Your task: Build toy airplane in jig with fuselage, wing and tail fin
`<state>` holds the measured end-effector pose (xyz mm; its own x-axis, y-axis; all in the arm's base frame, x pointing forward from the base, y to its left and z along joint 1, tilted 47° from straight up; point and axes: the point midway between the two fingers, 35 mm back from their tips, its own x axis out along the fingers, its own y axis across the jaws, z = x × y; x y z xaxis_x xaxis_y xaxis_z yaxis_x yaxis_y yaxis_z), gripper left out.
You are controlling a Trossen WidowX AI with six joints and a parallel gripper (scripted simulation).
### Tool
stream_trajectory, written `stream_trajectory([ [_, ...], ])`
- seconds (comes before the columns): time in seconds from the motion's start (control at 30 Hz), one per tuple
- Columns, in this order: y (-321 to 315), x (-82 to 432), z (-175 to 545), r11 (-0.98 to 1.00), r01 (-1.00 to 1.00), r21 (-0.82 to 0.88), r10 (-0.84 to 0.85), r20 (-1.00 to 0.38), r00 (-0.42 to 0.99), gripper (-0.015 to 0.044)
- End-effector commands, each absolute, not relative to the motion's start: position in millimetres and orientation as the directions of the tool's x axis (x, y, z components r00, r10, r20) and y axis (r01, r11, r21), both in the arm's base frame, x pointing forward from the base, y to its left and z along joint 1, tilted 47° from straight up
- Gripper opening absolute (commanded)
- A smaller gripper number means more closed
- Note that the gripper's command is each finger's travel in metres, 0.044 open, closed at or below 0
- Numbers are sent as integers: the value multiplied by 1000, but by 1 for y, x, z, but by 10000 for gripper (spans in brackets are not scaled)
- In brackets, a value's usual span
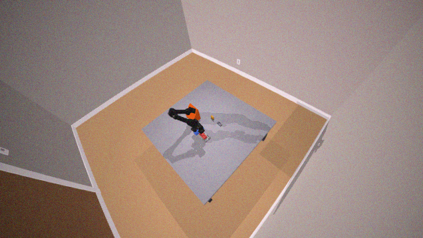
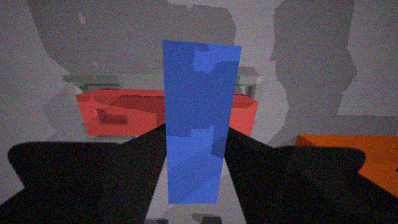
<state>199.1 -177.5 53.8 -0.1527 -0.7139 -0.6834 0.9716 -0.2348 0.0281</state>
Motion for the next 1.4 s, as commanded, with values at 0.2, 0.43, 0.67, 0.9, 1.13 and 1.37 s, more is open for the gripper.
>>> stream_trajectory([
  [0.2,-178,199,54,-235,971,29,-714,-683,-152,51],
  [0.43,-178,199,54,-235,971,29,-714,-683,-152,235],
  [0.67,-178,199,54,-235,971,29,-714,-683,-152,419],
  [0.9,-178,199,54,-235,971,29,-714,-683,-152,440],
  [1.13,-141,211,86,-233,972,25,-706,-692,-152,440],
  [1.37,-114,216,109,-232,972,22,-711,-686,-155,440],
])
